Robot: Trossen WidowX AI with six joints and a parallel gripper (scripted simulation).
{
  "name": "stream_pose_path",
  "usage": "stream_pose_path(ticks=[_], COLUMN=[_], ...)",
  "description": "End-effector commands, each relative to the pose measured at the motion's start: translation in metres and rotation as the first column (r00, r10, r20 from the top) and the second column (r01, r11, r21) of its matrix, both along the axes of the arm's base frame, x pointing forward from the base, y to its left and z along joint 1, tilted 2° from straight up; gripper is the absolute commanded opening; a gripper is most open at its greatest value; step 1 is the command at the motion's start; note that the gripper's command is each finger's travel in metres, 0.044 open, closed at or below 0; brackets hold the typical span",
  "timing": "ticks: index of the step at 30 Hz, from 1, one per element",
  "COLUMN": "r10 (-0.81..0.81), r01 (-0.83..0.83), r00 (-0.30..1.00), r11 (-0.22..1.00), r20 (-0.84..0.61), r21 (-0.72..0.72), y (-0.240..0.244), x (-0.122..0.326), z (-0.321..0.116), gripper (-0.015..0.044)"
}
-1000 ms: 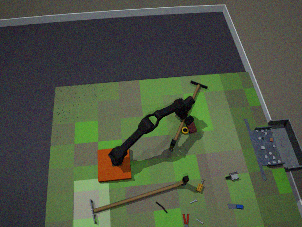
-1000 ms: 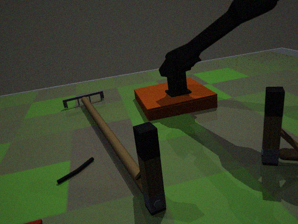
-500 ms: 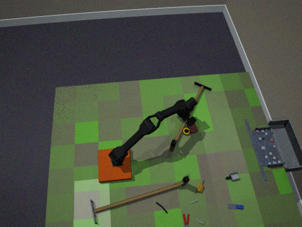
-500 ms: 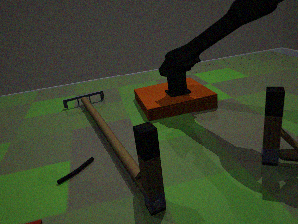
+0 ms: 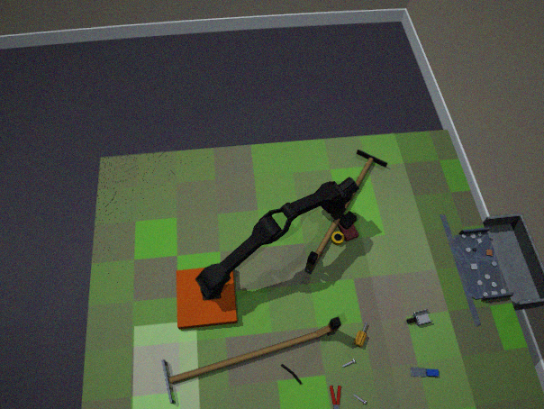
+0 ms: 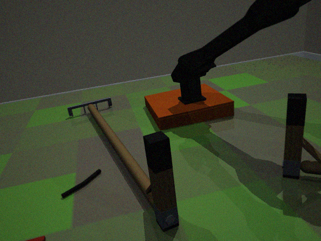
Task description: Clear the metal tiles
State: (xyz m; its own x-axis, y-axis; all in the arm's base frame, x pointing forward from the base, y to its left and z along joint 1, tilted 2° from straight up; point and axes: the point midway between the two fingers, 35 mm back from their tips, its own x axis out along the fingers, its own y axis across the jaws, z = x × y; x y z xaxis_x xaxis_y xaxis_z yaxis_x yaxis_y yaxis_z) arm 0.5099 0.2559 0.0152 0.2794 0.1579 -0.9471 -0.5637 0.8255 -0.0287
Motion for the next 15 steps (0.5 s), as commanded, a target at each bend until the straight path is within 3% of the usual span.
stream_pose_path(ticks=[1,15], r10=[-0.005,-0.001], r01=[0.005,0.001], r00=[1.000,1.000], r11=[1.000,1.000], r20=[0.008,0.028], r21=[-0.001,0.013], y=[-0.007,-0.004], x=[0.007,0.003], z=[-0.001,0.028], gripper=[0.0000,0.0000])
